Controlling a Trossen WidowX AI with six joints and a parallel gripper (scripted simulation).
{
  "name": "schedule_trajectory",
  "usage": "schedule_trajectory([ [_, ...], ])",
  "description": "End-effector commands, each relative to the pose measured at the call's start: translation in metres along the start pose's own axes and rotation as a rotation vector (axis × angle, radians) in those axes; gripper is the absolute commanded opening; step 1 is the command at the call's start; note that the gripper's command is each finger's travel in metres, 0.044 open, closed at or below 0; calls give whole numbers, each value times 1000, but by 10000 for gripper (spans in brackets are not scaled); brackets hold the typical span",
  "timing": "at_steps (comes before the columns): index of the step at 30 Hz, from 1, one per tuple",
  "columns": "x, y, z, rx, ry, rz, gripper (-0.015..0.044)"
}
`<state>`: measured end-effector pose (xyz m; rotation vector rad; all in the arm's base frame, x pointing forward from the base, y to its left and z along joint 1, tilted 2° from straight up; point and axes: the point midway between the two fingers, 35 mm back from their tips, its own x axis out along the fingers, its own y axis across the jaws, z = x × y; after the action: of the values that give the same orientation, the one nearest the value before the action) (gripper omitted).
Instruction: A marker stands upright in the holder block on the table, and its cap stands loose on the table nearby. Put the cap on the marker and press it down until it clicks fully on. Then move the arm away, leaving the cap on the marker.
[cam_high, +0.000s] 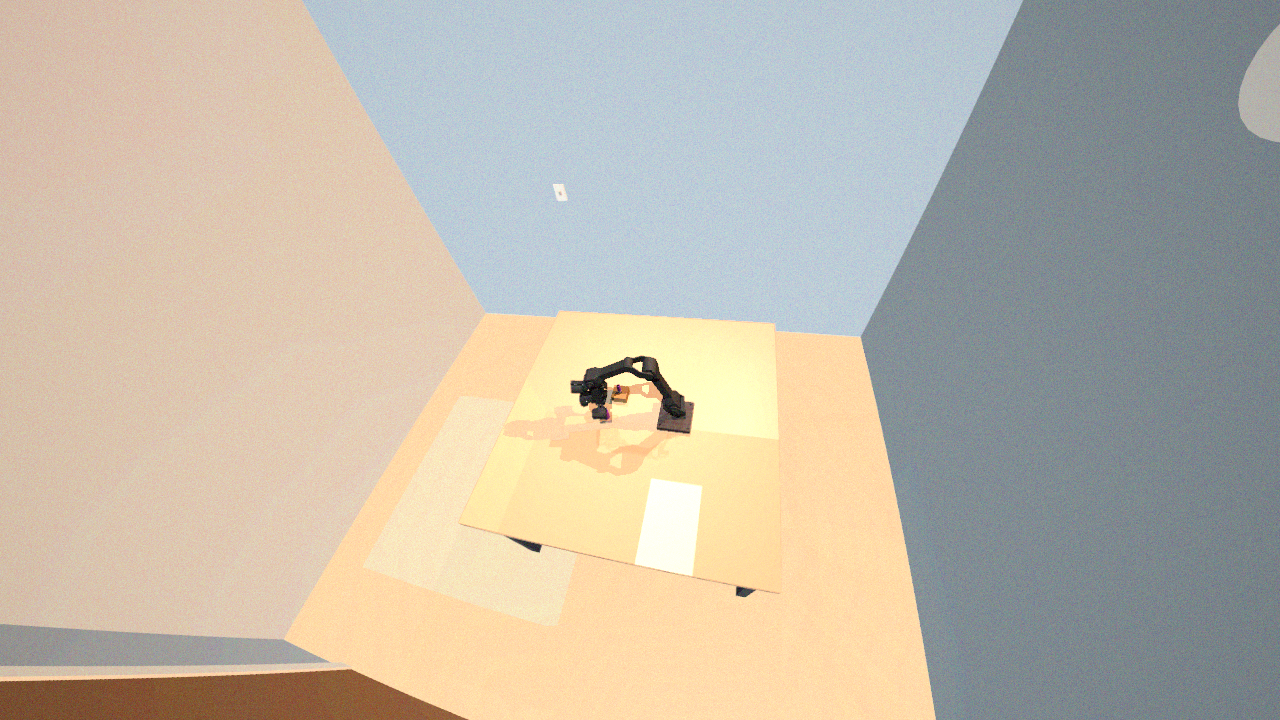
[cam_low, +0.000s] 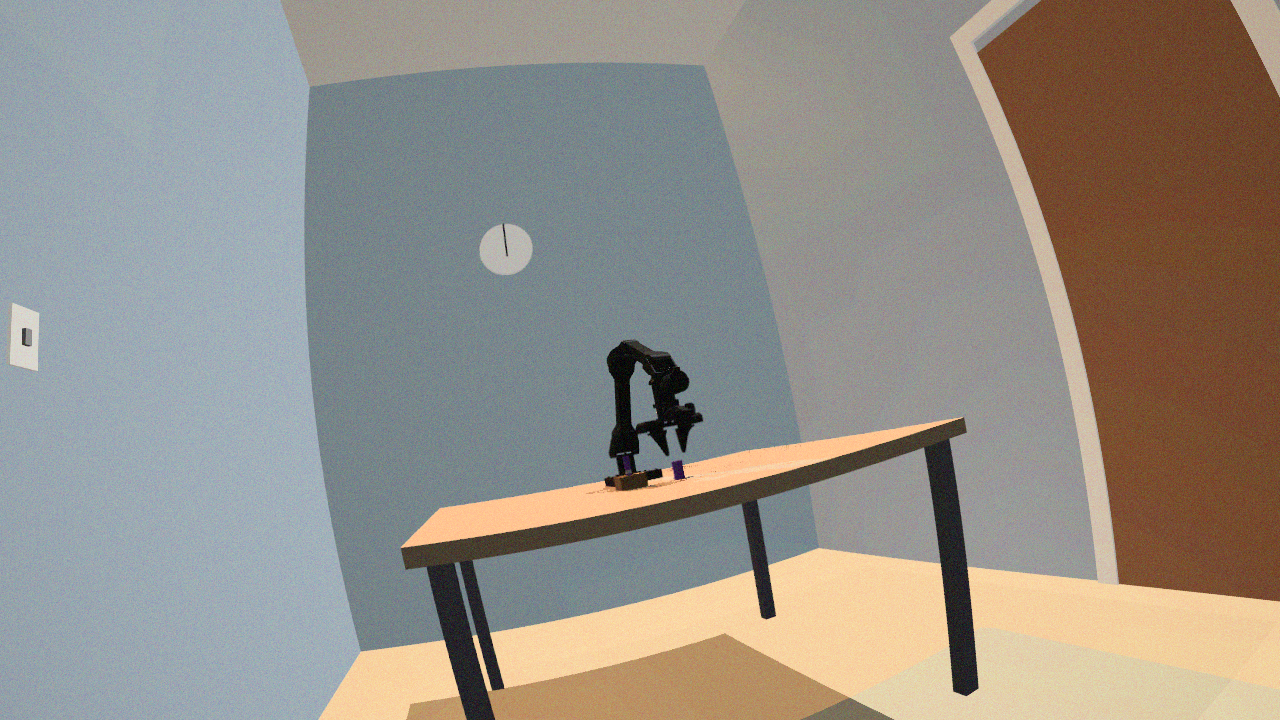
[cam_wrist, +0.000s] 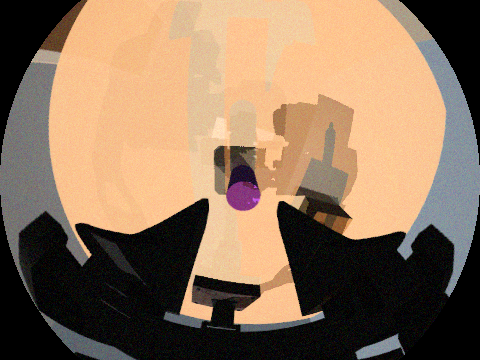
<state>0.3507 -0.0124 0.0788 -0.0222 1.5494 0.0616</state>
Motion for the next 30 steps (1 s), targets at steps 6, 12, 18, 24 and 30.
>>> schedule_trajectory([
  [6, 16, -1, -1, 5, 10, -3, 248],
  [12, 25, -1, -1, 5, 10, -3, 248],
  [18, 35, 0, -2, 5, 10, -3, 248],
  [24, 44, 0, -2, 5, 10, -3, 248],
  [30, 54, 0, -3, 5, 10, -3, 248],
])
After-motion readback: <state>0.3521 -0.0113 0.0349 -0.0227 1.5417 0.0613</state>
